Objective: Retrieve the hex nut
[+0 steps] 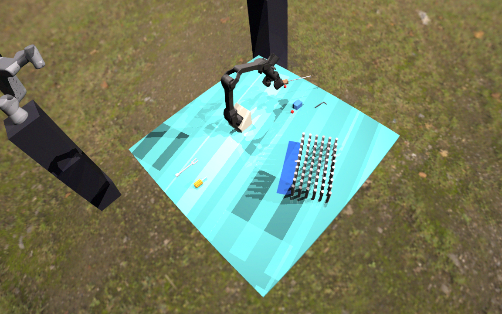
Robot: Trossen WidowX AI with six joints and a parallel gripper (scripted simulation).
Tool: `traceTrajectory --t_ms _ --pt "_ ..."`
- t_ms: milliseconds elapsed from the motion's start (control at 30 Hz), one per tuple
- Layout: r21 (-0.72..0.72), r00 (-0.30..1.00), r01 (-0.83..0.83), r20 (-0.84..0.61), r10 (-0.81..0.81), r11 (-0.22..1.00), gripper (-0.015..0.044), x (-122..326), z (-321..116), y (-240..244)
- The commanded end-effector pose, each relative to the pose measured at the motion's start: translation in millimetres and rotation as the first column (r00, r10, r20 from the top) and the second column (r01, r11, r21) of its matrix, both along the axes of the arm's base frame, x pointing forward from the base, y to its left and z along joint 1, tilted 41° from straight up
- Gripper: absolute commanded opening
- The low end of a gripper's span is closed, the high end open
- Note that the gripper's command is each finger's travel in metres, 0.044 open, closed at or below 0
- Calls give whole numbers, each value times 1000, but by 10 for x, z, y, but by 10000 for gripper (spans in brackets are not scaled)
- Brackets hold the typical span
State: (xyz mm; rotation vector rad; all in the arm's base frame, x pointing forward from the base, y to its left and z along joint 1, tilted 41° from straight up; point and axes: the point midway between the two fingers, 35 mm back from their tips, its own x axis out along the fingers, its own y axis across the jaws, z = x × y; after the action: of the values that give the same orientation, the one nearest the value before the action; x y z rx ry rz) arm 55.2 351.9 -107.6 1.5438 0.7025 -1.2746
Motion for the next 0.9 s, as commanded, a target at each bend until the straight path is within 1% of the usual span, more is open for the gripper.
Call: traceTrajectory --t_ms 0,867 --pt "1 1000 -5 -1 5 1000 0 1 -40 -14" --pt "1 1000 -5 -1 5 1000 0 14 -306 -149"
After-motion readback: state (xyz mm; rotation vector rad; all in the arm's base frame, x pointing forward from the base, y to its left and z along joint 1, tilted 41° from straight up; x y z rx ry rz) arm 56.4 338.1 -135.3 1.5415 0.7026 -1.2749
